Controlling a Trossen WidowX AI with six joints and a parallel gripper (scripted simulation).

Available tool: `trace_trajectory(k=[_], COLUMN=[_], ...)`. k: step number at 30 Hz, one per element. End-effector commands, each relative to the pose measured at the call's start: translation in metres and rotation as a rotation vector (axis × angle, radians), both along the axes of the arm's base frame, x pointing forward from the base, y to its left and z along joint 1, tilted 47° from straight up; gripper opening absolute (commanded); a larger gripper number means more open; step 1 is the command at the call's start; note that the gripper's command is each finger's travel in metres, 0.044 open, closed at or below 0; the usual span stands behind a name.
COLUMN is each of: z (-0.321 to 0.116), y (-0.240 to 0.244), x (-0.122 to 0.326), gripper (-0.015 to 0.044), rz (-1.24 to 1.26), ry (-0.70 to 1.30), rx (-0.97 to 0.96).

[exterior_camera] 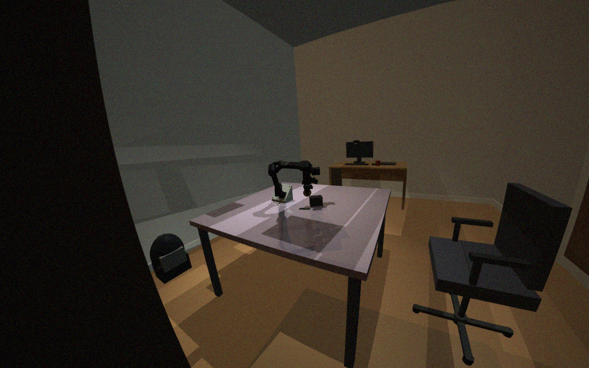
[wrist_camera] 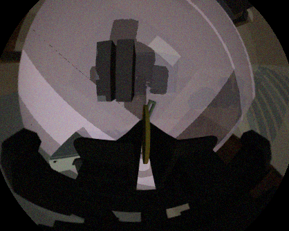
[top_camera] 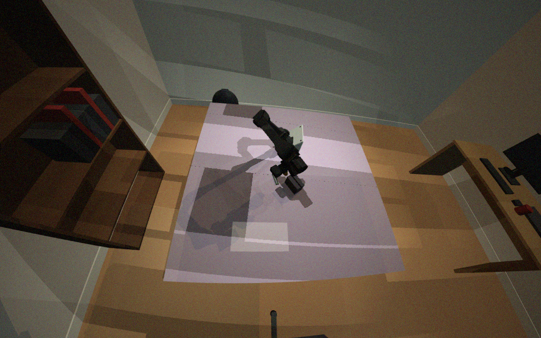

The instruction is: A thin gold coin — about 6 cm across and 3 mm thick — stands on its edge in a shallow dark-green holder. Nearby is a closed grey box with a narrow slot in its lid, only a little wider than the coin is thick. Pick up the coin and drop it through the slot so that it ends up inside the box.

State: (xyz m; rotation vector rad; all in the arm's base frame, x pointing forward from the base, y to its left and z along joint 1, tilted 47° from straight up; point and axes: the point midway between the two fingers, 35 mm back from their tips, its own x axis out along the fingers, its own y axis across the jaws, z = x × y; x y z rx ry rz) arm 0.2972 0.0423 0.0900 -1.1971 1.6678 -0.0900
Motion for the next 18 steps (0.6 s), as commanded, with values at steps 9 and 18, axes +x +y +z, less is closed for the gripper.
trace_trajectory(k=[9,18], z=[-0.018,-0.034], y=[0.022,0.037], x=[0.012,0.017], gripper=[0.0,0.0], rz=[-0.005,-0.005], ry=[-0.016,-0.014], rx=[0.011,0.012])
